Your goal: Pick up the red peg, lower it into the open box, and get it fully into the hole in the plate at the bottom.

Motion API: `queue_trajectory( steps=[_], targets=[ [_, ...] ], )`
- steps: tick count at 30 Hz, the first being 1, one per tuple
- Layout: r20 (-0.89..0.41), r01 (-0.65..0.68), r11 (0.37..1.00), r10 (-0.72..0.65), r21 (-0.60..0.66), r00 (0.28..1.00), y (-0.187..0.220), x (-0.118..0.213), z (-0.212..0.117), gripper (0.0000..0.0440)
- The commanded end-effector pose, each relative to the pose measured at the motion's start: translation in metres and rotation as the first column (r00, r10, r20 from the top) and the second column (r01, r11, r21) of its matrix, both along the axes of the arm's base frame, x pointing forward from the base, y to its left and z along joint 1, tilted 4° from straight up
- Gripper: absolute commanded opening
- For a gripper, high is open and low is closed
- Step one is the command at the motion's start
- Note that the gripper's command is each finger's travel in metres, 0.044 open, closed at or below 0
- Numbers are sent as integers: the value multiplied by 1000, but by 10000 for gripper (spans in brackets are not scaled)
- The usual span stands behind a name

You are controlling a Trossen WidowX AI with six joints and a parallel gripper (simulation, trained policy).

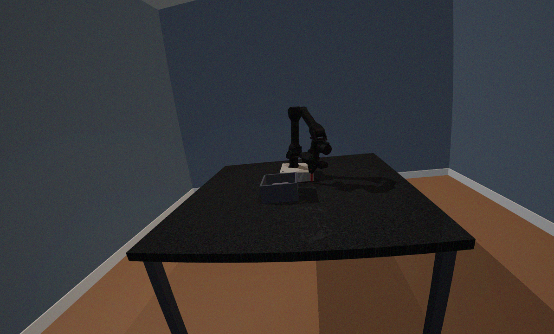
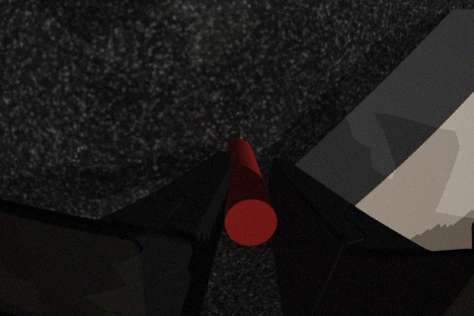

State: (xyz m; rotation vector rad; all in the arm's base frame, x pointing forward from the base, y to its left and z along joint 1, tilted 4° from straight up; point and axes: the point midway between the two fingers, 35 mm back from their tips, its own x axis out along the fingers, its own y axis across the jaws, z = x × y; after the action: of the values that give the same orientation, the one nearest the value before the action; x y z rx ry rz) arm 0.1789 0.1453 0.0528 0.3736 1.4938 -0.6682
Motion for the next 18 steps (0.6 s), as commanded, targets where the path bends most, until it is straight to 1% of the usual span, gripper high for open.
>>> queue_trajectory(
  steps=[1, 10, 18],
  targets=[
    [26, 4, 1000, -4, 4, 1000, -2, 5, 13, 0],
    [76, 36, 999, -36, 1, 996, -14, 16, 47, 0],
    [137, 100, 995, -101, 12, 985, -27, 37, 70, 0]
  ],
)
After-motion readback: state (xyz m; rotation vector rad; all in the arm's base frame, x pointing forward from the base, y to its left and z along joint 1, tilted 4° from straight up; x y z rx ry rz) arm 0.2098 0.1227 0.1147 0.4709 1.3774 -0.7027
